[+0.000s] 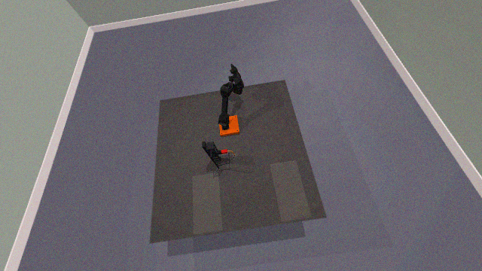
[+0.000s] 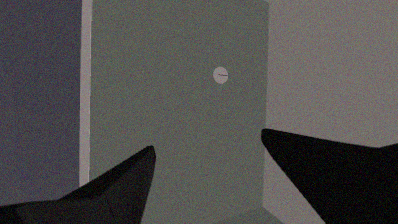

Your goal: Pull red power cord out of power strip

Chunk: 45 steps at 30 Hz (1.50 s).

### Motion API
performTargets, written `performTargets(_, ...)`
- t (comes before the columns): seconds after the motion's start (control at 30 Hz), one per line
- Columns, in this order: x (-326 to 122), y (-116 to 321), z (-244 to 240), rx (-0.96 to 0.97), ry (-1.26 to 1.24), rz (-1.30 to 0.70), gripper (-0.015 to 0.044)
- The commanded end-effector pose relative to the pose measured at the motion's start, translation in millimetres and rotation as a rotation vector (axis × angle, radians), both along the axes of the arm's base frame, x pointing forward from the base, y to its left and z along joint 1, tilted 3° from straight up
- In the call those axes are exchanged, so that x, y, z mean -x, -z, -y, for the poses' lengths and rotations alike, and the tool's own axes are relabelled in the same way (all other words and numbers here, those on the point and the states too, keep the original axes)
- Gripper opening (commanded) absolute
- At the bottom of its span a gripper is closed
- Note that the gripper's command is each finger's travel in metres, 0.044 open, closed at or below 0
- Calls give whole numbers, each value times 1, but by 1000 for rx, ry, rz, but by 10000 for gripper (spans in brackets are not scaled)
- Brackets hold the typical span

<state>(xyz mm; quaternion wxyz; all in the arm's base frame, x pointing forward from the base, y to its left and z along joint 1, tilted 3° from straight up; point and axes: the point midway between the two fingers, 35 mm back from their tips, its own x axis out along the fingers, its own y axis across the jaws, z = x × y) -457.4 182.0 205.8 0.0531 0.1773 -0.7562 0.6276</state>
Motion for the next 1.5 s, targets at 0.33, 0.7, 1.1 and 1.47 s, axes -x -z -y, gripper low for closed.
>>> performTargets(0.33,-67,10,-156,200,392,159,160)
performTargets(0.7,-212,27,-284,488,836,286,160)
performTargets(1.1,-420,48,-328,890,1281,319,160)
performTargets(1.47,-605,68,-273,1265,1685,325,160)
